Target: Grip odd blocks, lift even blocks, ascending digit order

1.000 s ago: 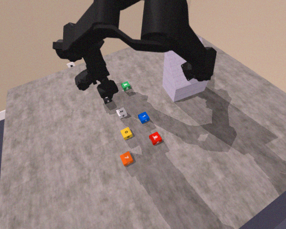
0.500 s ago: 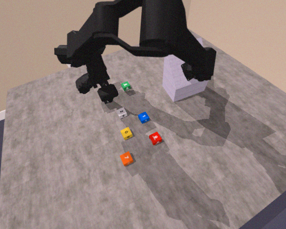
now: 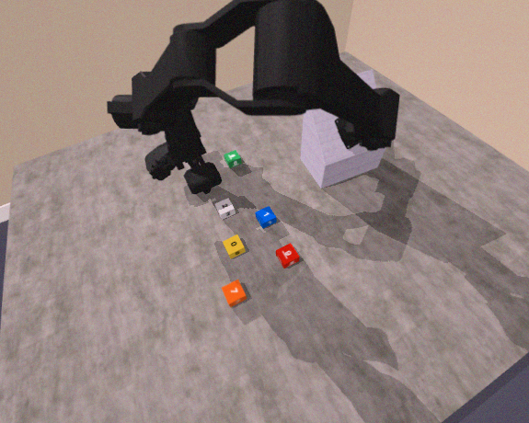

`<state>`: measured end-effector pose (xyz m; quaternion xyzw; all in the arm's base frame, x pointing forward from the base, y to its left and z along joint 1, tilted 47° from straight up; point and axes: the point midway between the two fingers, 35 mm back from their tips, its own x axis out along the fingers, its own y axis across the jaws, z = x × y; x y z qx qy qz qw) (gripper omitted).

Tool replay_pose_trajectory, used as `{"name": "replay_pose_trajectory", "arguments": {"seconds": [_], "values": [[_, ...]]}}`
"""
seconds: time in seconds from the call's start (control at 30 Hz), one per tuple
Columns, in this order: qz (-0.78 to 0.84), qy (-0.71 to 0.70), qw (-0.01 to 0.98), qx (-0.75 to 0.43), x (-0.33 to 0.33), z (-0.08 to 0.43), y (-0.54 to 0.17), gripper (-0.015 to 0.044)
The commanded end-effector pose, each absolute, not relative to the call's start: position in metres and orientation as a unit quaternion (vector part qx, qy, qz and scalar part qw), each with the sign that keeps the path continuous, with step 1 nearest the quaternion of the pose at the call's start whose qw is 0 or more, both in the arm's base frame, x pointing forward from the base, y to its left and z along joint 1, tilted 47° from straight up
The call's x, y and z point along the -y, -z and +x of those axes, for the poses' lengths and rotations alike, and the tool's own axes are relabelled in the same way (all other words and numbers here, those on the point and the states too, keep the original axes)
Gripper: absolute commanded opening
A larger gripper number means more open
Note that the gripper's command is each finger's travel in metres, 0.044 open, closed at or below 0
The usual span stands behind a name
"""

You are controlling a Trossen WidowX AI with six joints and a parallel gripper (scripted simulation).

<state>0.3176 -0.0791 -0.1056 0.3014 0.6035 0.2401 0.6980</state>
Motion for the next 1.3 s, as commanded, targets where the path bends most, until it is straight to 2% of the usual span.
{"name": "replay_pose_trajectory", "arguments": {"seconds": [0.0, 0.17, 0.67, 1.03, 1.27], "values": [[0.306, -0.241, 0.696, -0.603, 0.077, 0.316, 0.107, 0.0242], [0.306, -0.241, 0.696, -0.603, 0.077, 0.316, 0.107, 0.012], [0.306, -0.241, 0.696, -0.603, 0.077, 0.316, 0.107, 0.012], [0.306, -0.241, 0.696, -0.603, 0.077, 0.316, 0.107, 0.04], [0.305, -0.24, 0.696, -0.604, 0.101, 0.311, 0.084, 0.04]]}}
